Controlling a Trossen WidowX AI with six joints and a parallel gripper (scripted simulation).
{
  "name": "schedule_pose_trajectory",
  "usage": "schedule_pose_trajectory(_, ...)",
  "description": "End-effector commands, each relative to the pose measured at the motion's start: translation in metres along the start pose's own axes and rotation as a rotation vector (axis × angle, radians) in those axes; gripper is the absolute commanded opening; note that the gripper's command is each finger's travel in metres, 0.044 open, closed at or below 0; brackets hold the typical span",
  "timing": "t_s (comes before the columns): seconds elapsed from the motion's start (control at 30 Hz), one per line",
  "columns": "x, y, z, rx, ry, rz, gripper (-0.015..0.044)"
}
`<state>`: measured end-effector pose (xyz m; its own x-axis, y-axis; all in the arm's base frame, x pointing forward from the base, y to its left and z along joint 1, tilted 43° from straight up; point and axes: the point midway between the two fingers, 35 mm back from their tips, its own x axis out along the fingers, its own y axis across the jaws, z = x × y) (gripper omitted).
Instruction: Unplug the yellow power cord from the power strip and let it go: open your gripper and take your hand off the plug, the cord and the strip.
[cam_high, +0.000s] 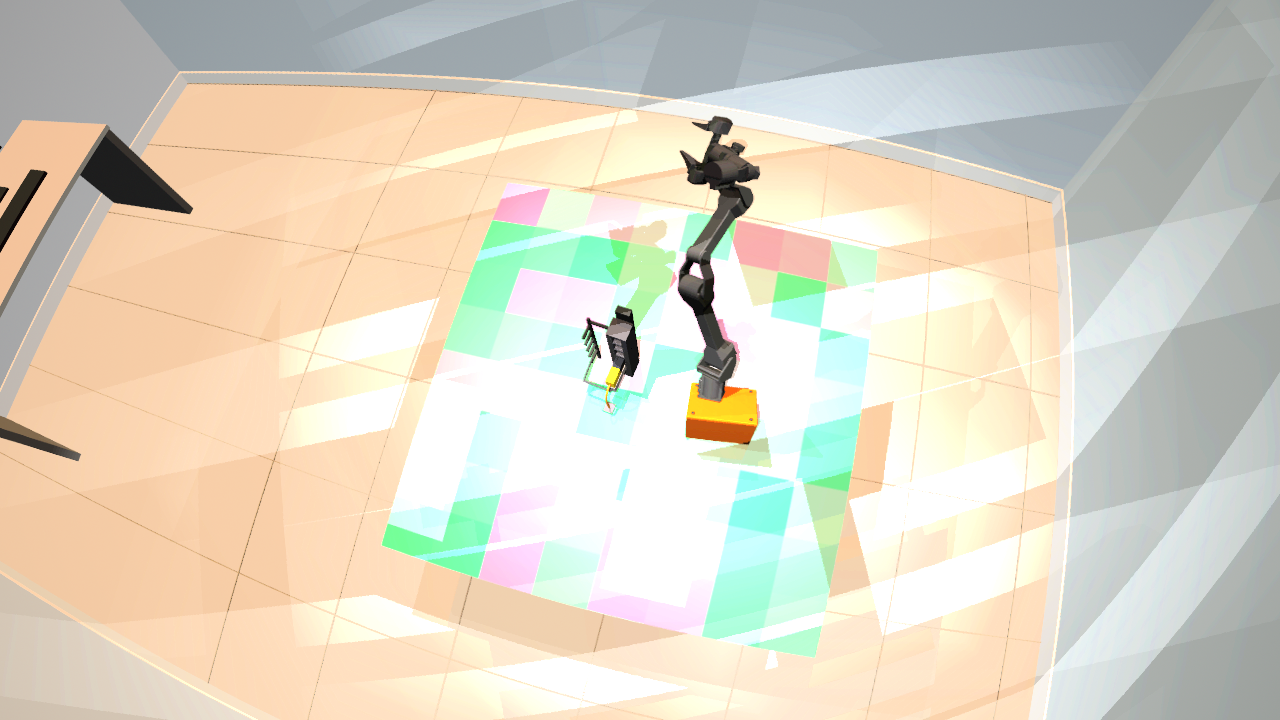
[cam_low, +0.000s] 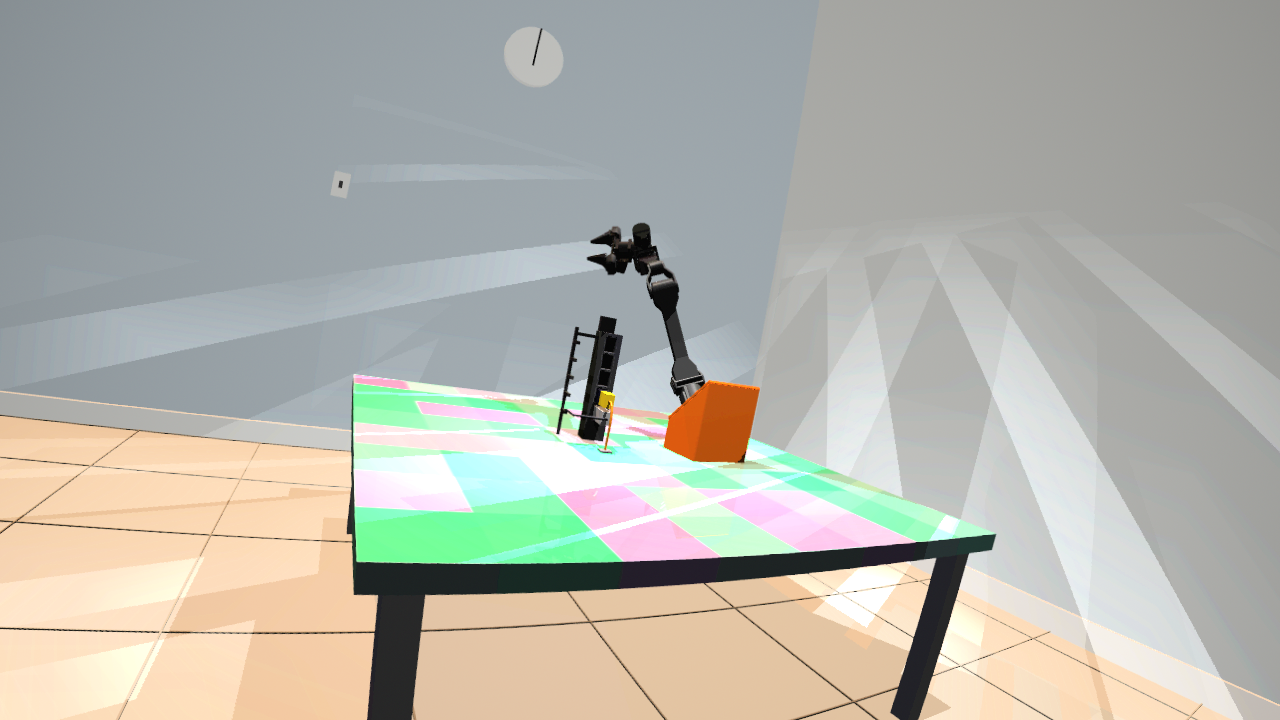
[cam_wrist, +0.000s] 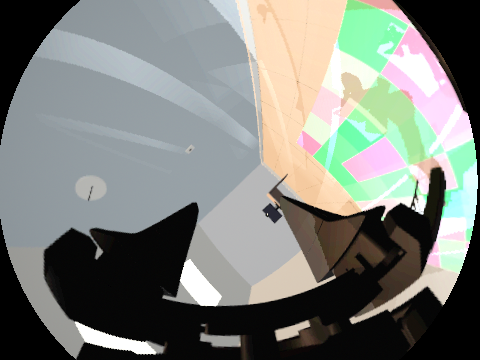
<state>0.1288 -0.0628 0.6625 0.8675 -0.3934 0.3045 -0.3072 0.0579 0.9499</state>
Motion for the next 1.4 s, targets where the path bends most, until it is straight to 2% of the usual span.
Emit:
schedule_pose_trajectory(0.0, 0.000, 0.000, 0.000, 0.003, 0.001, 0.001, 0.0374)
schedule_pose_trajectory(0.27, 0.001, 0.006, 0.010, 0.188, 0.068, 0.043, 0.0164)
schedule_pose_trajectory(0.83, 0.018, 0.009, 0.043, 0.738, 0.246, 0.091, 0.0160)
schedule_pose_trajectory(1.37, 0.057, -0.013, 0.071, 1.280, 0.357, 0.043, 0.0160)
